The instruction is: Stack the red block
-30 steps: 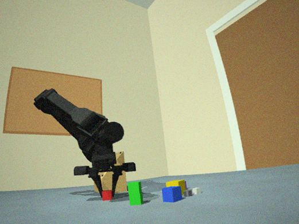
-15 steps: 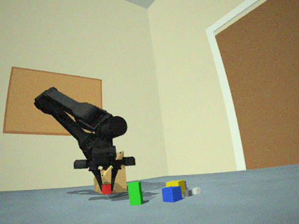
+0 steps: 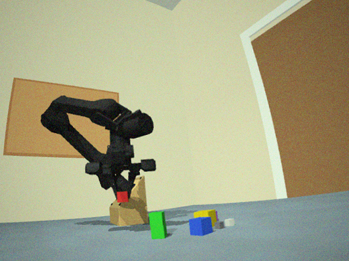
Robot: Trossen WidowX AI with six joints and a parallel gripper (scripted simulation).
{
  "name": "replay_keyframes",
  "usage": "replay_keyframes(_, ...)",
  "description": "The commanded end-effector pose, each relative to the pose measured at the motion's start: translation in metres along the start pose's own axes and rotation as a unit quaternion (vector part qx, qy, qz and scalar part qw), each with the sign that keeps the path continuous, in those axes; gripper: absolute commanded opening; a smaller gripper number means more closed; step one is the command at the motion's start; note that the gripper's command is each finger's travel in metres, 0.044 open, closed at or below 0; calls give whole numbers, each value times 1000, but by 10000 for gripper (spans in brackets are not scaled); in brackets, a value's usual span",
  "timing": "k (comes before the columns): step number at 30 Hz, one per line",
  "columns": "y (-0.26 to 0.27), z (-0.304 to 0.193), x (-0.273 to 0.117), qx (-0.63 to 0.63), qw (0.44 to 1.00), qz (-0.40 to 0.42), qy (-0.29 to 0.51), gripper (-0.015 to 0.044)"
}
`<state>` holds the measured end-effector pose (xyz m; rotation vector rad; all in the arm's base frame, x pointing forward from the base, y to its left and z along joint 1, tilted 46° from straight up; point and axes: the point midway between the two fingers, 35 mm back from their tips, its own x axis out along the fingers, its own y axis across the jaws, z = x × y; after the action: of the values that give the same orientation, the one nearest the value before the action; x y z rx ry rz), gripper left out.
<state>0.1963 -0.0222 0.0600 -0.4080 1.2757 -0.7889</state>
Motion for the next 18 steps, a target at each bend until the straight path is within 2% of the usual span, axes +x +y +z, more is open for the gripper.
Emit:
replay_keyframes(1,1,1,-15,4,1000,4,0,0)
replay_keyframes(6,0,1,-37,4,1000,3,0,0)
replay_keyframes(18,9,15,-41,5,1000,4,0,0)
